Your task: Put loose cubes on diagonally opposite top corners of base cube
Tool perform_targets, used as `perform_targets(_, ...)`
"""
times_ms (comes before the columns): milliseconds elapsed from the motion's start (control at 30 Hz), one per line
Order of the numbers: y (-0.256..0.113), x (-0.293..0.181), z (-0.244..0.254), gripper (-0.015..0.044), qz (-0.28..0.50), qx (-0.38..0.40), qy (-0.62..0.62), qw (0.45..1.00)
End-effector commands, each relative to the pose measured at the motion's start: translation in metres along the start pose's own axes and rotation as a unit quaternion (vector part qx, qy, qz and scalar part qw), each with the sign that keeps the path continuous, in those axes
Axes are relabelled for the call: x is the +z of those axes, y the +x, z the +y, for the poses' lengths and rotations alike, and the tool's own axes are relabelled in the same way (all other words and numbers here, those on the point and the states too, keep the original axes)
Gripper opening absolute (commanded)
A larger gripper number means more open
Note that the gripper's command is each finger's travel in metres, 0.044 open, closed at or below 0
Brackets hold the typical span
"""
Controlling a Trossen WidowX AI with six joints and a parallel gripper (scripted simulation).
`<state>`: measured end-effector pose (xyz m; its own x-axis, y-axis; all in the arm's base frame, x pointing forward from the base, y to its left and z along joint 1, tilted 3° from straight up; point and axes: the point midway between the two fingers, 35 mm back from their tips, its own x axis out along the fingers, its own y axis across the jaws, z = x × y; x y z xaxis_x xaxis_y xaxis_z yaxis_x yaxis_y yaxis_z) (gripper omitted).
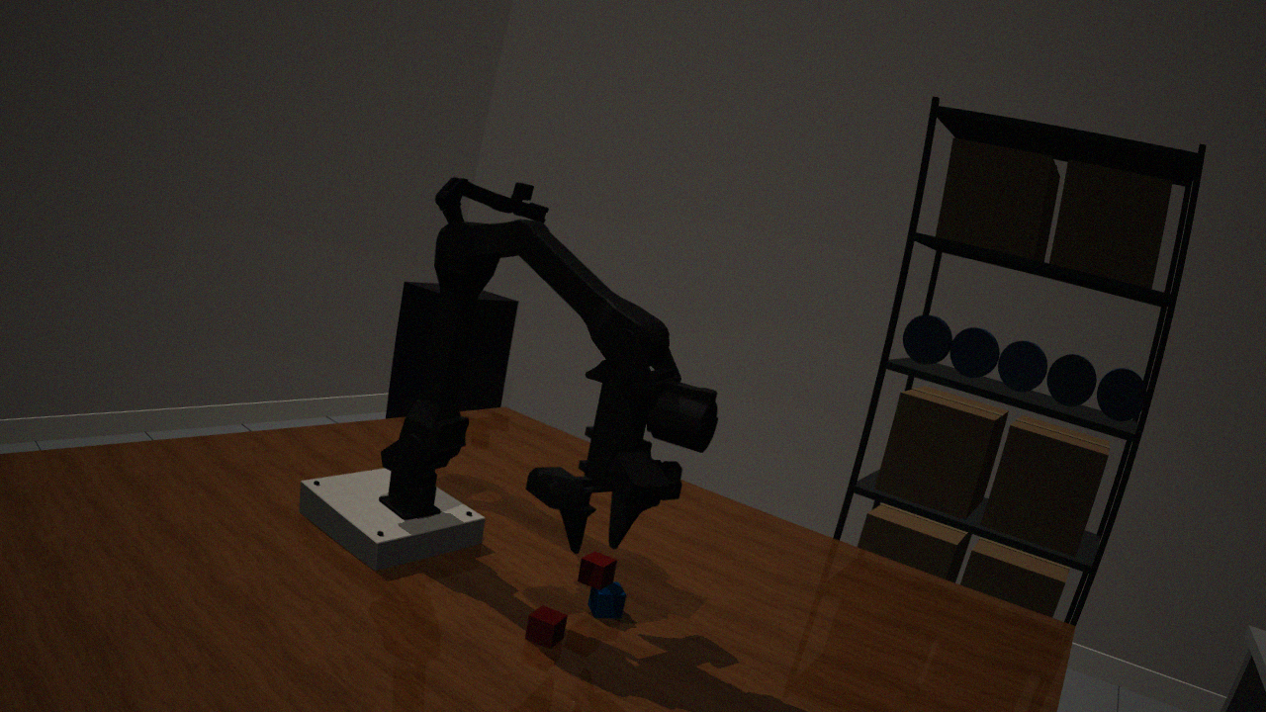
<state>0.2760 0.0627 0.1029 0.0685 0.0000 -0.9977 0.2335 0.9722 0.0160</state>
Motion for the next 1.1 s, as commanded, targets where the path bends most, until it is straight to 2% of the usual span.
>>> perform_targets(0,-0.010,0.012,-0.019,0.0265,-0.001,0.002,0.141,0.990)
perform_targets(133,-0.019,0.022,-0.040,0.0265,-0.003,0.001,0.286,0.958)
perform_targets(367,-0.034,0.034,-0.076,0.0265,-0.005,0.000,0.500,0.866)
perform_targets(633,-0.033,0.034,-0.077,0.0265,-0.005,0.000,0.505,0.863)
perform_targets(867,0.023,0.035,-0.077,0.0265,-0.005,0.000,0.505,0.863)
perform_targets(1067,0.031,0.035,-0.077,0.0265,-0.005,0.000,0.505,0.863)
